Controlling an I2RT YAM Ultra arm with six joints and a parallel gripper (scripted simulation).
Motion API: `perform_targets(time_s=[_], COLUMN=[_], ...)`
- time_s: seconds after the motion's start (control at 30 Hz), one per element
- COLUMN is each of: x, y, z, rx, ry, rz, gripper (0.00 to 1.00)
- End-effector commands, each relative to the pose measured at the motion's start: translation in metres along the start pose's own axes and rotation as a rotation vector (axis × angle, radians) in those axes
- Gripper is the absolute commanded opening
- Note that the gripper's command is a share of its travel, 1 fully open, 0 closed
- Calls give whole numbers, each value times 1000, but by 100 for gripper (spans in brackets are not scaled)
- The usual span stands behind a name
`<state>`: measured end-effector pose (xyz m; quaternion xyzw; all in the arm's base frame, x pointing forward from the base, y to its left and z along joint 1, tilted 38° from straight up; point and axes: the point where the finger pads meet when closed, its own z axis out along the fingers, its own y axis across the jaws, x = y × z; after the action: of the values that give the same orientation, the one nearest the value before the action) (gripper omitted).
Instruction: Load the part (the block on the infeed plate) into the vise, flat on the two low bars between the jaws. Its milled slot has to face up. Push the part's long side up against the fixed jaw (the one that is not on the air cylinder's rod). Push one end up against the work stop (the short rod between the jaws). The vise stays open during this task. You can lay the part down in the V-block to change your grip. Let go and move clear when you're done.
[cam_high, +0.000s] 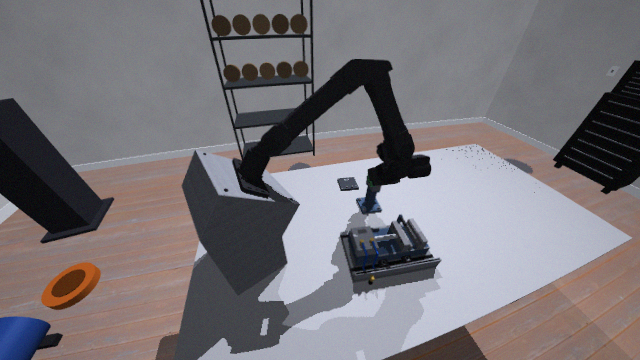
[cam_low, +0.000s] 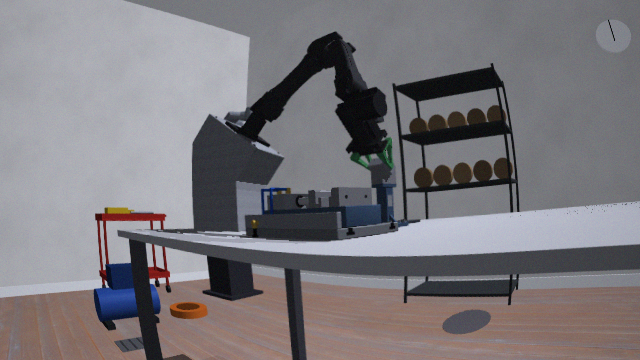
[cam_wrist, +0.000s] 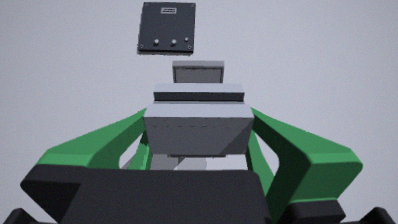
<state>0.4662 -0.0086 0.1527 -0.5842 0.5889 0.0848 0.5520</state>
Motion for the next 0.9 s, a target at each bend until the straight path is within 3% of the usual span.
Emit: perform_targets(time_s=[0.0, 0.87], x=[-3, -3], y=[3, 2], z=[3, 1], rx=[-4, 0], ry=[-39, -36], rz=[13, 16], gripper=[0, 0])
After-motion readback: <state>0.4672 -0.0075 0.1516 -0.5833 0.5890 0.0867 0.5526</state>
